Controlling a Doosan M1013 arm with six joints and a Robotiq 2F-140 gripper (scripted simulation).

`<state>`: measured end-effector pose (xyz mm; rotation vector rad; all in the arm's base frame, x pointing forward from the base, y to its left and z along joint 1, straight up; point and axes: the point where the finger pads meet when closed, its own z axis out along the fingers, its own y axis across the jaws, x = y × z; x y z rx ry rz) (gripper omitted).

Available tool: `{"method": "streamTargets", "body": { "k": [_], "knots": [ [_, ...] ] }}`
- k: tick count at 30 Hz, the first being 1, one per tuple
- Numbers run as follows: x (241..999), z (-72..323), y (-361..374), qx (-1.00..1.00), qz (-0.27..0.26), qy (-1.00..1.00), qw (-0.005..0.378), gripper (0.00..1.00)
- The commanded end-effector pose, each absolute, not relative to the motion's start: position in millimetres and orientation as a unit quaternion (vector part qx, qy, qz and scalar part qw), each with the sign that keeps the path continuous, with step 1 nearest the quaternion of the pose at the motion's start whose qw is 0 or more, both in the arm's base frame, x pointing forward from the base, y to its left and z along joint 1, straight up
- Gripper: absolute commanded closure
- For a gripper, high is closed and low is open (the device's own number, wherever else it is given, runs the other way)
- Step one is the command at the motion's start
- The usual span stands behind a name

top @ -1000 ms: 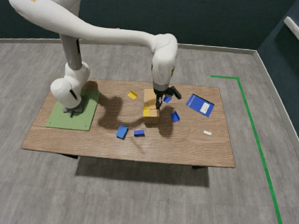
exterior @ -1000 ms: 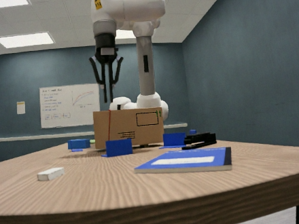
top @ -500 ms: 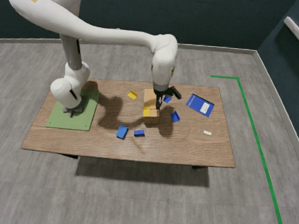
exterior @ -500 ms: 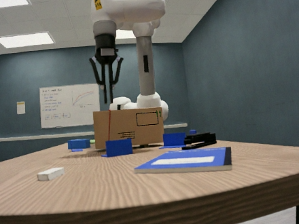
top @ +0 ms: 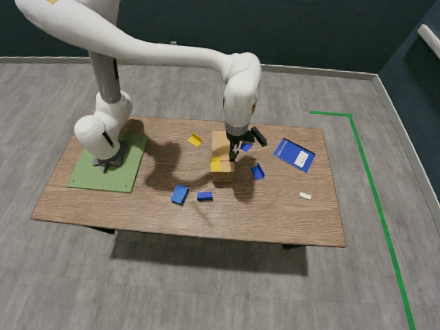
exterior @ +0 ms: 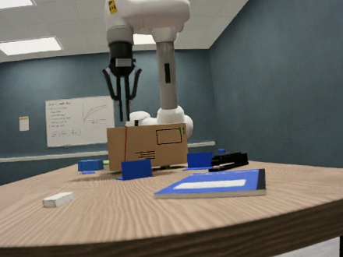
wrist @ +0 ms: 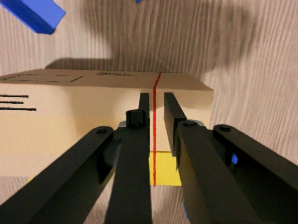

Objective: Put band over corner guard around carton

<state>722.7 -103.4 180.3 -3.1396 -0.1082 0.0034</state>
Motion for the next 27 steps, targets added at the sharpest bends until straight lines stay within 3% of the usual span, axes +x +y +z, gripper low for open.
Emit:
{"method": "streamTargets", "body": {
  "k": [1, 27],
  "knots": [
    [722.8, 174.7, -101.0, -0.999, 0.000, -0.036, 0.001, 0.82],
    [723.2, 167.7, -101.1, -0.999, 0.000, -0.036, 0.000, 0.82]
  ]
}}
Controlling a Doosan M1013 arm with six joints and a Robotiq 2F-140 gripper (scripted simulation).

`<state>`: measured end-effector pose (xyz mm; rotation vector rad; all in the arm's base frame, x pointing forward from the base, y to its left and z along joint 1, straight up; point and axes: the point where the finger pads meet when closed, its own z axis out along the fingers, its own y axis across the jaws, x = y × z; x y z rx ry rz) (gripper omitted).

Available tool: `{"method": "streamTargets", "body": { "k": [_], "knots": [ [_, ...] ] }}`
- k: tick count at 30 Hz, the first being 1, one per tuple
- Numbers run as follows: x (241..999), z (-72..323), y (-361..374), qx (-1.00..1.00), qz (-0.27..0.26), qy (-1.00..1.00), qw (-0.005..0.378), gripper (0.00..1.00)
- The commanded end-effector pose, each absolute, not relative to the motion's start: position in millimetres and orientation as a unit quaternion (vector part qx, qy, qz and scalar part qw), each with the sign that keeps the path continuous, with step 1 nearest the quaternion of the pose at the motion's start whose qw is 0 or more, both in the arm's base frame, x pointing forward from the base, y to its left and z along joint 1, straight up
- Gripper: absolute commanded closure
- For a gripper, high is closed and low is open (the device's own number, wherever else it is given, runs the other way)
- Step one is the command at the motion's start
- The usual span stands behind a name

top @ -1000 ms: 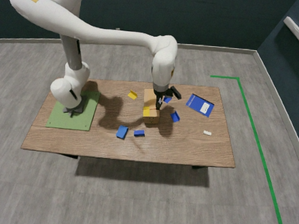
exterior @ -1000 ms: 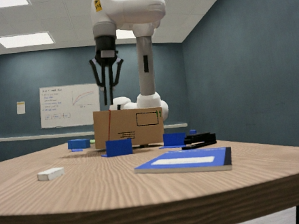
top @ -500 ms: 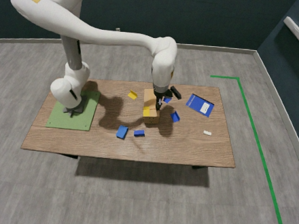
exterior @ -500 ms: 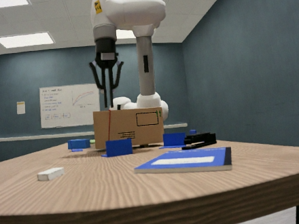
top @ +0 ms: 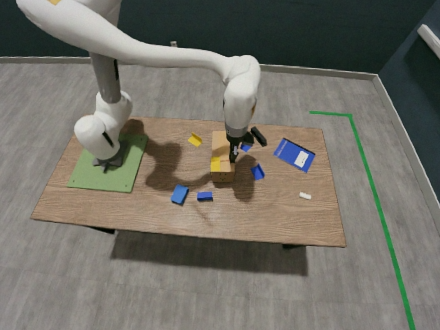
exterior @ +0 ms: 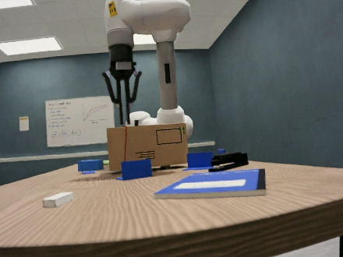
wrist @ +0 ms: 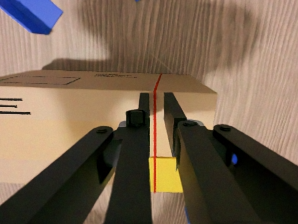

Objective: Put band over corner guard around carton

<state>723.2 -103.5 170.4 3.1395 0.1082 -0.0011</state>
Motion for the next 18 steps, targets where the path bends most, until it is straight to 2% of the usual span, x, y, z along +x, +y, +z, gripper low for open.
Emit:
{"method": "streamTargets", "body": {
  "k": [1, 18],
  "knots": [
    [723.2, 167.7, -101.1, 0.999, 0.000, 0.036, 0.000, 0.82],
    [723.0, 167.8, -99.7, 0.999, 0.000, 0.035, 0.000, 0.82]
  ]
}}
